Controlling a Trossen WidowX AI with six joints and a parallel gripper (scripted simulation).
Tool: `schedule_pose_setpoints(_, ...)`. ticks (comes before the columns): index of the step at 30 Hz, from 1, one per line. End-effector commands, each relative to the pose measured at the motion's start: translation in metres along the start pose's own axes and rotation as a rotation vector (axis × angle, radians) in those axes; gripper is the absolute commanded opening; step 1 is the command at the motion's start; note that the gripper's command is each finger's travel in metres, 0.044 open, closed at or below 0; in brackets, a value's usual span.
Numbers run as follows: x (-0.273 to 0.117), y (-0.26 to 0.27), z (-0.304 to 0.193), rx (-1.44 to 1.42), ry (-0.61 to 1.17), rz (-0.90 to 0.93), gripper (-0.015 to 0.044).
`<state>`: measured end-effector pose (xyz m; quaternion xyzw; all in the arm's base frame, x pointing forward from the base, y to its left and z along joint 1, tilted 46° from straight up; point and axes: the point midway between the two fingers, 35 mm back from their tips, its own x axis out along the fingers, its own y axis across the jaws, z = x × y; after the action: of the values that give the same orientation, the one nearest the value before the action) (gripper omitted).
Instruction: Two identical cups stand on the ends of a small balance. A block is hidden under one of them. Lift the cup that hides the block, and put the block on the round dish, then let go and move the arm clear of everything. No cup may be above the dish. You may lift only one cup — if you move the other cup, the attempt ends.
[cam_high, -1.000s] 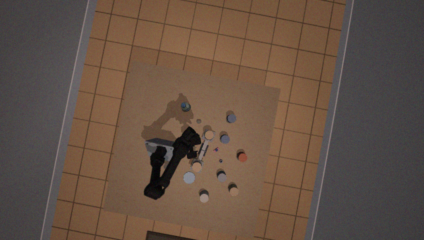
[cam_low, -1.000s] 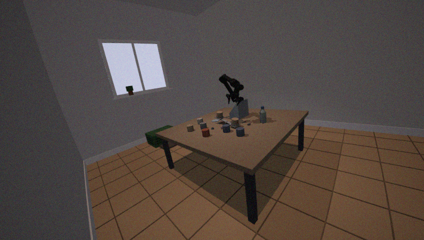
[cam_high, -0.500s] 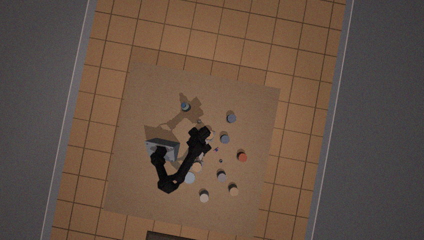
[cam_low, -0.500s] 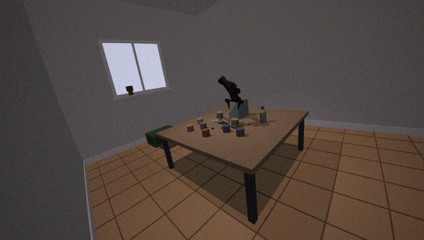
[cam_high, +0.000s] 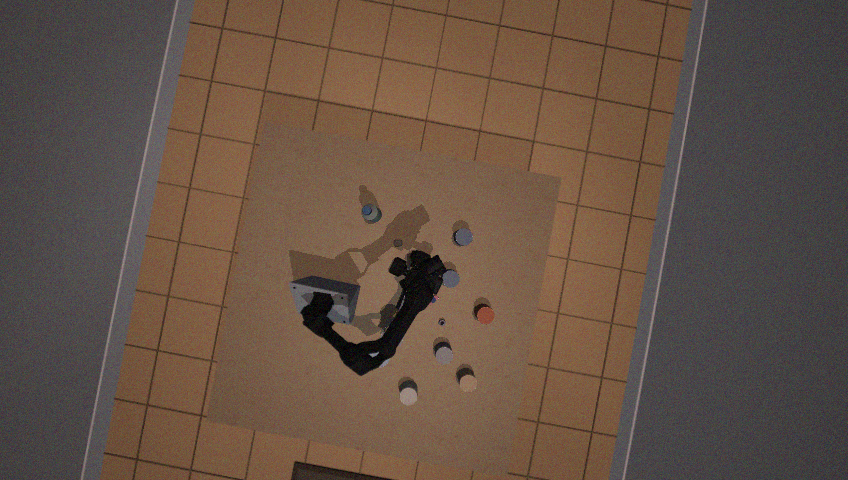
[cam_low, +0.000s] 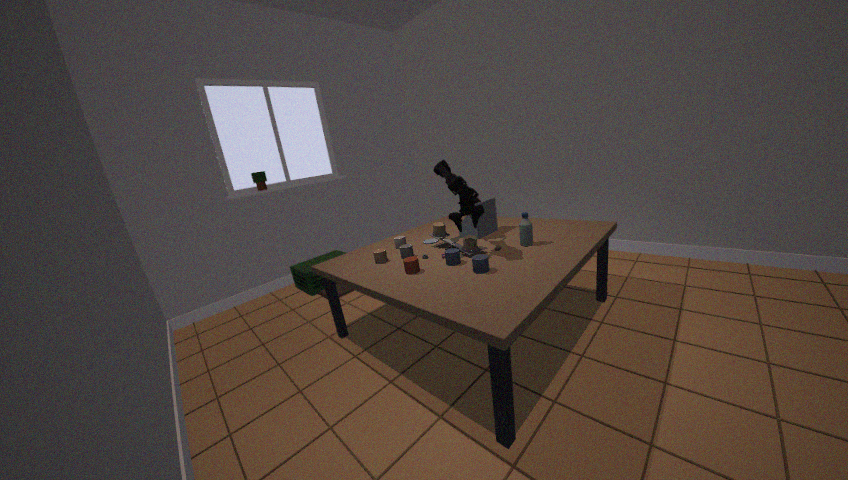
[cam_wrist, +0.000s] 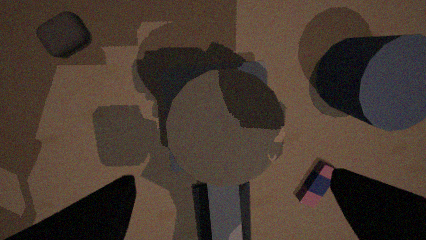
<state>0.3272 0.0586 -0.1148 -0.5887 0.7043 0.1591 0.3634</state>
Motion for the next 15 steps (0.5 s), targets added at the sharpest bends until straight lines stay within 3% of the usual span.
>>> schedule_pose_setpoints(1,0.008,-0.002,0.005,-0.063,-0.004,0.029,0.0440)
schedule_pose_setpoints(15,0.026,-0.002,0.005,-0.063,-0.004,0.029,0.0440)
